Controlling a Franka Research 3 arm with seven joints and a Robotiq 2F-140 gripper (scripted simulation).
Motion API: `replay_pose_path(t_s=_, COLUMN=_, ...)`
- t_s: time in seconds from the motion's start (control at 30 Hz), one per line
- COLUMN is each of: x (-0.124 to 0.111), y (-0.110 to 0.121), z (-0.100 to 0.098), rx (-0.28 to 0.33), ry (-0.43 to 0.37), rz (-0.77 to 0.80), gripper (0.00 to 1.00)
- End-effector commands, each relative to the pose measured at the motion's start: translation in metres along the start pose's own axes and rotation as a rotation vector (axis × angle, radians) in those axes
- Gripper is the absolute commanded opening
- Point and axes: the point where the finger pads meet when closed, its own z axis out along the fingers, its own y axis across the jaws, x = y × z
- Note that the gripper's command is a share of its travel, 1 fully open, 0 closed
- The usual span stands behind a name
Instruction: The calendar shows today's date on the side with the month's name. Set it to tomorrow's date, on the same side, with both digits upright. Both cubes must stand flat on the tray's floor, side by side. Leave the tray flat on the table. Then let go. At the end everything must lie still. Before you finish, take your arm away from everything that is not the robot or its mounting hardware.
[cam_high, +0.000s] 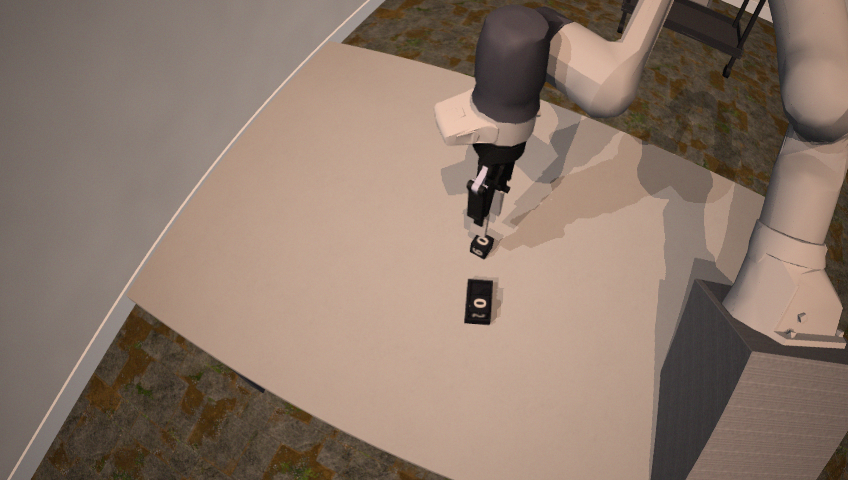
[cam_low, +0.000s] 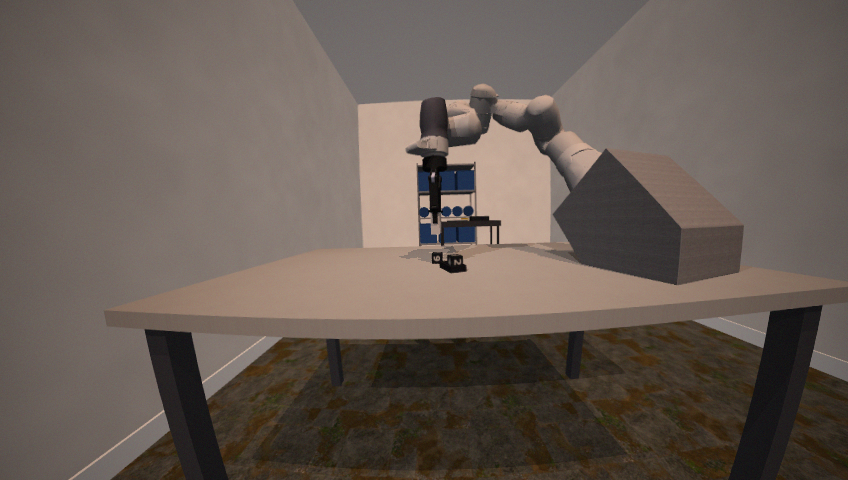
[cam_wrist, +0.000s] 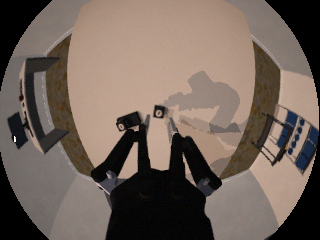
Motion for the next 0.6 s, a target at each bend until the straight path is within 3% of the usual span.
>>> replay_pose_path(t_s=0.0, x=-0.0009, y=-0.0004, z=-0.0009, rx=-0.001, ry=-0.002, rz=0.004, gripper=0.29)
replay_pose_path(t_s=0.57, x=-0.0009, y=-0.0003, z=0.0028, rx=-0.001, ry=-0.002, rz=0.005, gripper=0.29)
